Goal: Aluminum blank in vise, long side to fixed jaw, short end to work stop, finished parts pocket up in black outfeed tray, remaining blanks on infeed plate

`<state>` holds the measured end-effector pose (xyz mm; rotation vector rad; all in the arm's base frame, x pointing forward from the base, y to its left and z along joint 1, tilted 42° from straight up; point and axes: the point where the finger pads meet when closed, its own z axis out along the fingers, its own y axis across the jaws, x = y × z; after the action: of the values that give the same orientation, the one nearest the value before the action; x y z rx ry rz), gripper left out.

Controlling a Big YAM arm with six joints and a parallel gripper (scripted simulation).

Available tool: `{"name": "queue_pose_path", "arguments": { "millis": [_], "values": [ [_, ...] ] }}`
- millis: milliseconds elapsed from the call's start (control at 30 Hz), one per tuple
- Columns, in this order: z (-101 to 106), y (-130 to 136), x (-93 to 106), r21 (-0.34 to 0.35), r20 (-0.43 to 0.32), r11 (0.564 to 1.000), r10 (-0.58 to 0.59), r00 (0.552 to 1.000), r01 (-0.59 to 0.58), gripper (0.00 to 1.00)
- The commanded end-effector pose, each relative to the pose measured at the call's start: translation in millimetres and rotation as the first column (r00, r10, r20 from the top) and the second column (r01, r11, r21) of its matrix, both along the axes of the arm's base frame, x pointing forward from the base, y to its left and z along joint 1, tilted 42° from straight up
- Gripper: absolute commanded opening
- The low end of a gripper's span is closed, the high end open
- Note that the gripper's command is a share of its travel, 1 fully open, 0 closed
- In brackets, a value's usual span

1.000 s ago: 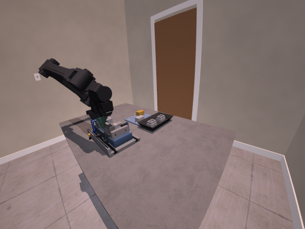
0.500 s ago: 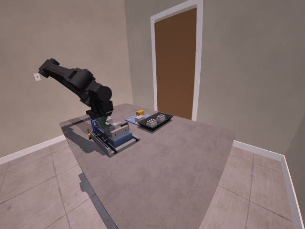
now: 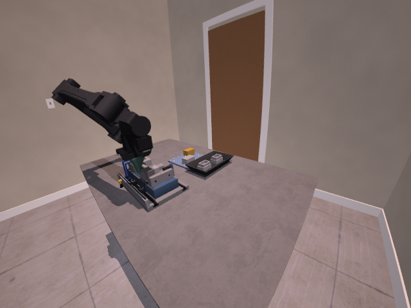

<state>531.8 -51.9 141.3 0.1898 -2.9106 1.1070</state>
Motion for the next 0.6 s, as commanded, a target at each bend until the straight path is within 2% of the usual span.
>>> {"name": "queue_pose_path", "arguments": {
  "millis": [0, 567],
  "values": [
    [18.4, -4.5, 18.3, 0.003, 0.046, 1.0, -0.002, 0.999, 0.002, 0.0],
    [16.3, -6.9, 19.7, 0.003, 0.051, 1.0, -0.004, 0.999, 0.004, 0.0]
  ]
}}
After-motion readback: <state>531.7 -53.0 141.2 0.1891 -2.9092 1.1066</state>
